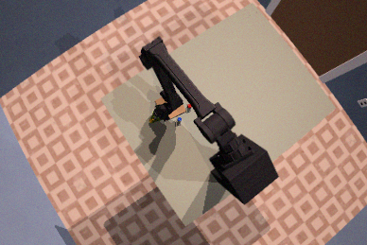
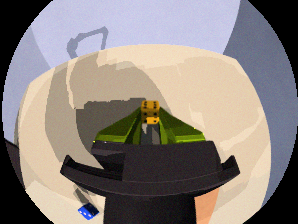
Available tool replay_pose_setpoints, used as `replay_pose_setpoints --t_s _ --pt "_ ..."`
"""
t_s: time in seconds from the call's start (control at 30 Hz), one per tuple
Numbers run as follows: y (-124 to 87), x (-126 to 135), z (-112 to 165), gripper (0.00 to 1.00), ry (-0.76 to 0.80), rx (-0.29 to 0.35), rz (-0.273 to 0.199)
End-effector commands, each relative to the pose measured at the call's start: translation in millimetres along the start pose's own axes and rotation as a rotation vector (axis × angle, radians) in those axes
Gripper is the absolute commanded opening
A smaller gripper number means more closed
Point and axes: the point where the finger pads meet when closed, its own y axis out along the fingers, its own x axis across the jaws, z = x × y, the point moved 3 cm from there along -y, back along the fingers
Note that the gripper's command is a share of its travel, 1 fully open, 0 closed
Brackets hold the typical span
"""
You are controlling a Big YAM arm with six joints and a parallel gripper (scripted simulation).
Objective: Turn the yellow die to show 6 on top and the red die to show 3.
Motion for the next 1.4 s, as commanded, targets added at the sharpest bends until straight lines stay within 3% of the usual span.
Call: replay_pose_setpoints --t_s 0.0,0.7,1.2,1.37 --pt "-1.8 7.3 7.2 0.15 0.014 0.002 -0.008" --pt "-1.8 7.3 7.2 0.15 0.014 0.002 -0.008" --pt "-1.8 7.3 7.2 0.34 0.014 0.002 -0.008" --pt "-1.8 7.3 7.2 0.34 0.014 0.002 -0.008"
